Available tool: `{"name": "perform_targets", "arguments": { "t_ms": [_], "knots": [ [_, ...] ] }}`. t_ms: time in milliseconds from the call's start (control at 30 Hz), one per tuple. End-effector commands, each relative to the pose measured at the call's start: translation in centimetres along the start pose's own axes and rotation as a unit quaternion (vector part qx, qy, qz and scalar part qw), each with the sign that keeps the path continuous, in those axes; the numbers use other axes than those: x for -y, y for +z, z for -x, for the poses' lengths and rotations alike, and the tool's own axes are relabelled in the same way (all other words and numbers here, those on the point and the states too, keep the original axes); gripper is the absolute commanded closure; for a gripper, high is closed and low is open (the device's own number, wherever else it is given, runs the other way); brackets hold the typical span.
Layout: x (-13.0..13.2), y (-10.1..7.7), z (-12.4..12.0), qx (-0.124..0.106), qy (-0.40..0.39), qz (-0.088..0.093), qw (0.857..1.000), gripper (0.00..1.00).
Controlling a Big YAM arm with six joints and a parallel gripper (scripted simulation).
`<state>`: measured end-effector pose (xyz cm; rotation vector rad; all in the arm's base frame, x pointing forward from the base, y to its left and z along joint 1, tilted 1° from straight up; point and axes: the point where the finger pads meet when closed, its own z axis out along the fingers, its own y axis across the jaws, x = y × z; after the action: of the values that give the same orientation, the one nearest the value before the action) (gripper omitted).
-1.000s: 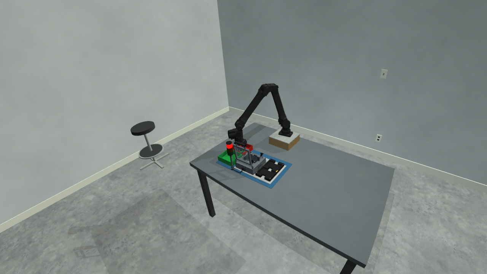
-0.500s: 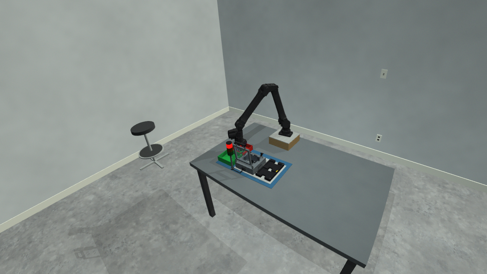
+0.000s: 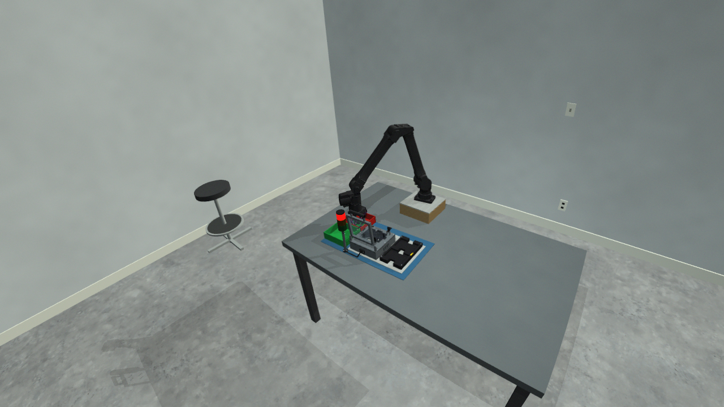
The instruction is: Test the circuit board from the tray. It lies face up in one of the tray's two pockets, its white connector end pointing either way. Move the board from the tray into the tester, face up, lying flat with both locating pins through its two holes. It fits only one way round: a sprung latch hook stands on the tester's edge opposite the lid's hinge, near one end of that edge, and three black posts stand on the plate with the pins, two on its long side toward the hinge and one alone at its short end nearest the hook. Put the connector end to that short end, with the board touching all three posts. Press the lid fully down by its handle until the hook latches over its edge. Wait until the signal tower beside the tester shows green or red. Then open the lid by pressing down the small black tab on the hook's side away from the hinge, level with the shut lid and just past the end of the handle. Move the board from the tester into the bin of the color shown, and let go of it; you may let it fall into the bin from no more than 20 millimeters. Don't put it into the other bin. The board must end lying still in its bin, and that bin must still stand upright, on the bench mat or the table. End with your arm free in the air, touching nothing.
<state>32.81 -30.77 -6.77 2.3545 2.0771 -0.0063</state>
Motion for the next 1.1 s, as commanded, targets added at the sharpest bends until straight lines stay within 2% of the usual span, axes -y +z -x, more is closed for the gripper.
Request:
{"name": "perform_targets", "arguments": {
  "t_ms": [0,67,100,1067],
  "knots": [
    [-0.52,0.85,-0.54,0.000,-0.003,-0.003,1.000,0.28],
    [-0.52,0.85,-0.54,0.000,-0.003,-0.003,1.000,0.28],
    [-0.52,0.85,-0.54,0.000,-0.003,-0.003,1.000,0.08],
    [-0.52,0.85,-0.54,0.000,-0.003,-0.003,1.000,0.08]
  ]
}}
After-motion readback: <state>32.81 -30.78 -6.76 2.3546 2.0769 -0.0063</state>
